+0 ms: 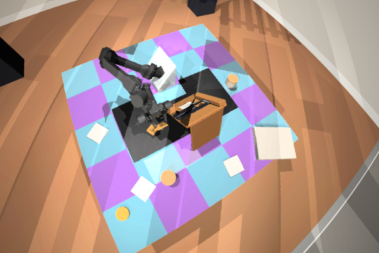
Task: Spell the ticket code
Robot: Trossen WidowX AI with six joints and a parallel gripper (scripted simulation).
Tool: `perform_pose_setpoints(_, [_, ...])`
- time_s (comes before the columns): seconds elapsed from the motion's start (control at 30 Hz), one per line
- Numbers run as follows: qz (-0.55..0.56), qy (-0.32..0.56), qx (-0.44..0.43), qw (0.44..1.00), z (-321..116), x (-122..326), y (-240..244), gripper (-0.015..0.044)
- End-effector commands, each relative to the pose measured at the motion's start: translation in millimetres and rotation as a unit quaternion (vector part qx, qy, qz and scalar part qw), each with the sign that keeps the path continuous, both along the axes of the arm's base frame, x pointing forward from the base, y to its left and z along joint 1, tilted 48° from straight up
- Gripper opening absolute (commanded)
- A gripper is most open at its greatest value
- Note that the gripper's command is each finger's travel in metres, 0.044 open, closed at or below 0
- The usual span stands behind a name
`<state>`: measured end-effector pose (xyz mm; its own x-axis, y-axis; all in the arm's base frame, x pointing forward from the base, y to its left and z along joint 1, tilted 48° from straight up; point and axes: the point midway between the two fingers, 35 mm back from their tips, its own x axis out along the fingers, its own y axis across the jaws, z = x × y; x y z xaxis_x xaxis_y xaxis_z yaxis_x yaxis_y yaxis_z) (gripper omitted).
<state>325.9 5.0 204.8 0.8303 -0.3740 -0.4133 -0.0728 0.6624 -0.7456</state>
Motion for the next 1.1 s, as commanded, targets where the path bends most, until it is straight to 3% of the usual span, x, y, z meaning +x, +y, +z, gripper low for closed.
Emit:
perform_pose_setpoints(0.0, [-0.003,0.002,0.0,1.0,-4.9,-1.2,0.2,0.0])
perform_pose_setpoints(1.07, [-0.003,0.002,0.0,1.0,-17.2,-2.5,10.6,0.0])
